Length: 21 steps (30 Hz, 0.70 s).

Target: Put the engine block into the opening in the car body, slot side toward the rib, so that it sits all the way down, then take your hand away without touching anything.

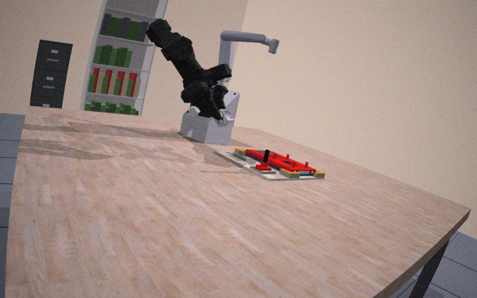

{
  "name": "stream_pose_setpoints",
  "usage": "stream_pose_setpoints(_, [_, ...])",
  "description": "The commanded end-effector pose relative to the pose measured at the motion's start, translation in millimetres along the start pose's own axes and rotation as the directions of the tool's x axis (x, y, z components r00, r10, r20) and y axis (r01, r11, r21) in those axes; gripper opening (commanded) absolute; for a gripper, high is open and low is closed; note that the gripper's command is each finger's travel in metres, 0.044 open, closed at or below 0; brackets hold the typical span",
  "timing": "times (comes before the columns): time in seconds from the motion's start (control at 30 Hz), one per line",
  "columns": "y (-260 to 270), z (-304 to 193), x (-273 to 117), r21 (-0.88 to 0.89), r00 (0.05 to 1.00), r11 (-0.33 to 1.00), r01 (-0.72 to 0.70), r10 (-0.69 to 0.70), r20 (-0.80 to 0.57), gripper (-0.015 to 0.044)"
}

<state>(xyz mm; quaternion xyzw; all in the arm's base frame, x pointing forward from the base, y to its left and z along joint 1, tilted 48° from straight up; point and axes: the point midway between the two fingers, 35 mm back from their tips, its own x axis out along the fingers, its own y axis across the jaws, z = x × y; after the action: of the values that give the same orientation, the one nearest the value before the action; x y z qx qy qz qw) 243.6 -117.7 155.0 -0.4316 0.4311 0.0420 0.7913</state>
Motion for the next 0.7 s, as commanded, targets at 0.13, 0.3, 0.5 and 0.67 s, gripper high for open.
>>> stream_pose_setpoints(0.13, [2,-13,11,-0.005,1.0,1.0,-0.001,0.001,0.031,0.0])
stream_pose_setpoints(0.3, [2,-20,17,-0.005,1.0,1.0,-0.001,0.001,0.031,0.0])
stream_pose_setpoints(0.5, [2,-27,23,-0.005,1.0,1.0,0.0,0.001,0.03,0.0])
stream_pose_setpoints(0.67, [2,-34,29,-0.006,1.0,1.0,0.0,0.001,0.03,0.0])
